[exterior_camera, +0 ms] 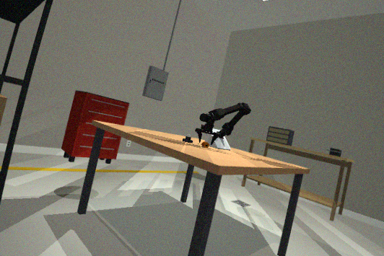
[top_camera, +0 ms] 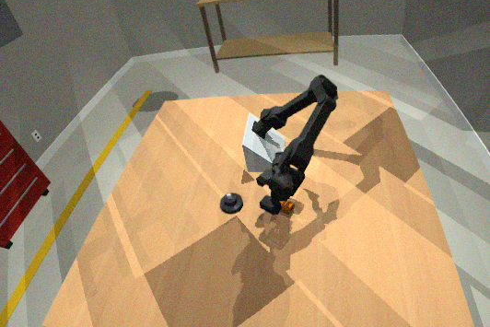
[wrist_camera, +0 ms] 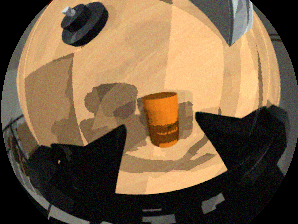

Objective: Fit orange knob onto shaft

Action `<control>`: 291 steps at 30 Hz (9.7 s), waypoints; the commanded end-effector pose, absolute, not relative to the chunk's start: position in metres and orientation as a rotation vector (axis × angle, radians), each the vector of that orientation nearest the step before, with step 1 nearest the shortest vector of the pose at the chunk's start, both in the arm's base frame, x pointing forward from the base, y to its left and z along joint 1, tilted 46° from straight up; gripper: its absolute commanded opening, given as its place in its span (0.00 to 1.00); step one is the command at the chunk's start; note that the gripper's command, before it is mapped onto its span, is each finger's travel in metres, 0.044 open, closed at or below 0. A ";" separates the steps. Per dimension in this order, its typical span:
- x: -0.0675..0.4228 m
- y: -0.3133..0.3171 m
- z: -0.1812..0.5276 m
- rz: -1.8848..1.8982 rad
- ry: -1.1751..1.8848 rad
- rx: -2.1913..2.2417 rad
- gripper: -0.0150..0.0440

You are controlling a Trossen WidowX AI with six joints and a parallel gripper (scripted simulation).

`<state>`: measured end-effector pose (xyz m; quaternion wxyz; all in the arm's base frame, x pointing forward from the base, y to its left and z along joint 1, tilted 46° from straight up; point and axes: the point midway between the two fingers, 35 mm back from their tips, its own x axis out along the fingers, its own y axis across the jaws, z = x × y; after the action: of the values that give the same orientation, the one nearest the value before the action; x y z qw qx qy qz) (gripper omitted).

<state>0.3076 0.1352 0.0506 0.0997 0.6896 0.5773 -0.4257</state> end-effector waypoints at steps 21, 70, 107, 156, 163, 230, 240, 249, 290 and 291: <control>0.305 0.146 0.040 -1.269 1.716 2.040 0.66; 0.305 0.135 0.050 -0.705 1.805 1.721 0.56; 0.305 0.135 0.050 0.209 1.696 1.030 0.56; 0.305 0.135 0.050 1.003 1.260 0.194 0.56; 0.305 0.135 0.050 1.017 1.247 0.176 0.56; 0.305 0.144 0.043 1.297 0.956 -0.220 1.00; 0.307 0.101 0.084 1.296 0.959 -0.220 1.00; 0.307 0.101 0.084 1.296 0.959 -0.220 1.00; 0.313 0.106 0.095 -1.171 1.699 1.538 1.00; 0.313 0.106 0.096 -1.231 1.677 1.562 1.00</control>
<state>0.3104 0.1053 0.0956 0.4535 0.4740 0.7389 -0.1540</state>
